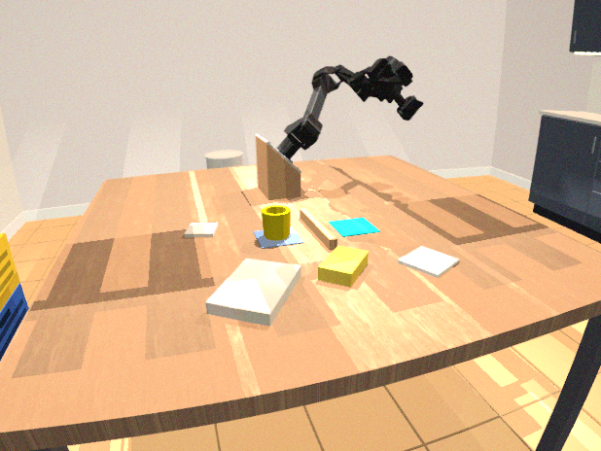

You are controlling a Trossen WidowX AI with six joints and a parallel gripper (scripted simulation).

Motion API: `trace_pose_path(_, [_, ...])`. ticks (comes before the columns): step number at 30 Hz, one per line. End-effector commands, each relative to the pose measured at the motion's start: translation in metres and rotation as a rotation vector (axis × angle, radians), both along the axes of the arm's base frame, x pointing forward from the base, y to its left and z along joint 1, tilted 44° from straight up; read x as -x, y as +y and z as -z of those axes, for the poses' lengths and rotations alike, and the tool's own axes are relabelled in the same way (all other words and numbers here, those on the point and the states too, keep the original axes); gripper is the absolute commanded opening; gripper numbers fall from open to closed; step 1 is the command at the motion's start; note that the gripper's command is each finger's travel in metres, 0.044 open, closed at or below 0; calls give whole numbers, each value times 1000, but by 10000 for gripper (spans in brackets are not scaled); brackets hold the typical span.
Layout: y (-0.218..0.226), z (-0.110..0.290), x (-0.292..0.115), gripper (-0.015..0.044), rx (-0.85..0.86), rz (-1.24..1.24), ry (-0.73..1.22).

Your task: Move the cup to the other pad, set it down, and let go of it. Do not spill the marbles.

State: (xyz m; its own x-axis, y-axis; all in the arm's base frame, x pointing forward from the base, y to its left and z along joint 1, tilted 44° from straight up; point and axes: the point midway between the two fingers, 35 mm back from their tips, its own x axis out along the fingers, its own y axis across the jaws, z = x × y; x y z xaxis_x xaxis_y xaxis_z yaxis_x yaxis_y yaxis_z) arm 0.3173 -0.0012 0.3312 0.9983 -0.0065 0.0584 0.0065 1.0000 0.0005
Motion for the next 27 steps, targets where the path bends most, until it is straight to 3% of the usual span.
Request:
trace_pose_path(1, [0,2,-2,374,9,0,11])
trace_pose_path(9, [-28,105,-60,167,333,-99,477])
trace_pose_path(18, [-67,236,-70,167,494,-447,922])
trace_pose_path(27, [-90,344,-32,167,378,-909,1089])
